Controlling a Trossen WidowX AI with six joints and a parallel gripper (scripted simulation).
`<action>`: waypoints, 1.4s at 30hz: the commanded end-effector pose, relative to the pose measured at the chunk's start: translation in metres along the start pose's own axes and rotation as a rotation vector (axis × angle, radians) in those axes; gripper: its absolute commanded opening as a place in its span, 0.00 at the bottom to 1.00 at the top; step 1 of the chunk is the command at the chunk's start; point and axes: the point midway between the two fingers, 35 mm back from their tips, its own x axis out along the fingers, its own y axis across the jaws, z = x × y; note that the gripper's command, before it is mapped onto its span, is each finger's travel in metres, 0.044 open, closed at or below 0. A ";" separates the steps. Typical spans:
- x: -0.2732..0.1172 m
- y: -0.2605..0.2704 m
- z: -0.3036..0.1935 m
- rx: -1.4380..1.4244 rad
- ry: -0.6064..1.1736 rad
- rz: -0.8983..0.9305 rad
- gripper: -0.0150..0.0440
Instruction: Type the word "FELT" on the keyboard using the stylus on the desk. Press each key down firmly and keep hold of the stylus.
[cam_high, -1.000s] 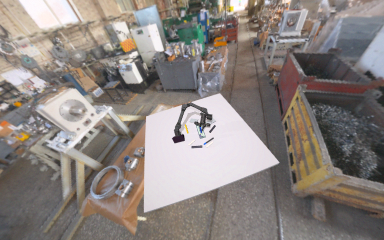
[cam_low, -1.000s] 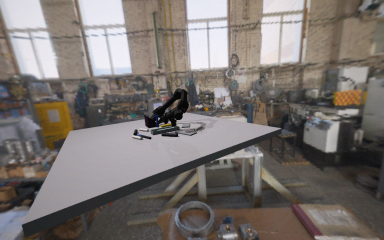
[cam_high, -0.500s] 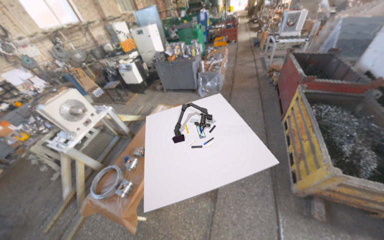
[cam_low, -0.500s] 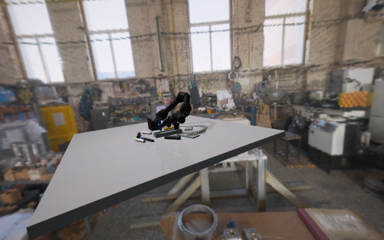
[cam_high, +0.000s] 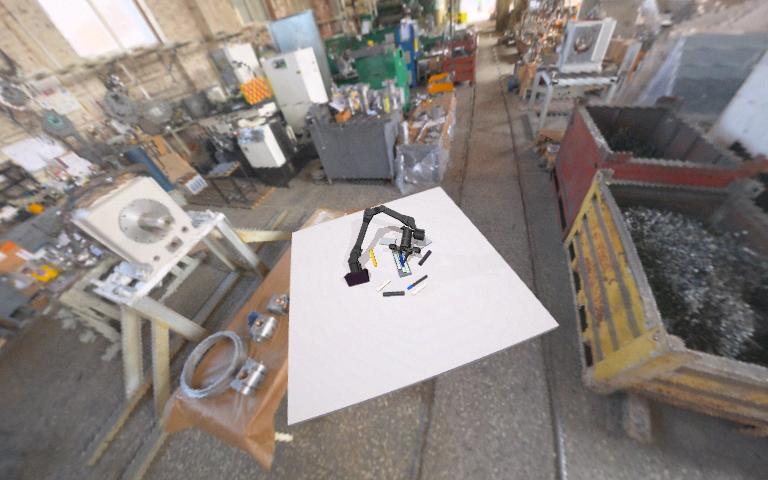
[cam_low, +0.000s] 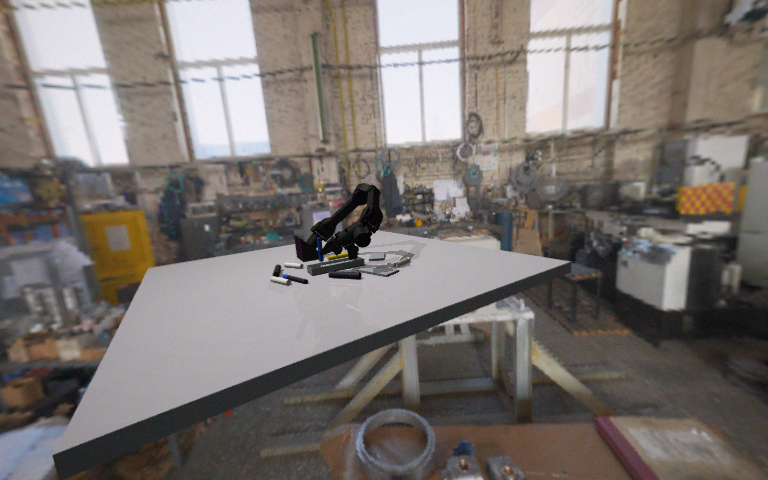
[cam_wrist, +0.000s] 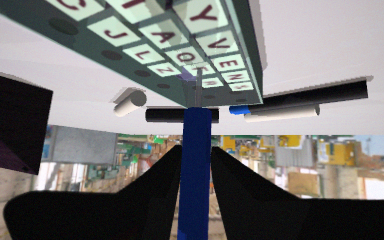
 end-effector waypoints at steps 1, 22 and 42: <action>-0.006 0.000 -0.009 0.000 -0.002 0.000 0.39; -0.025 -0.008 -0.027 0.005 -0.004 -0.001 0.25; -0.022 -0.015 -0.008 0.001 -0.002 -0.001 0.30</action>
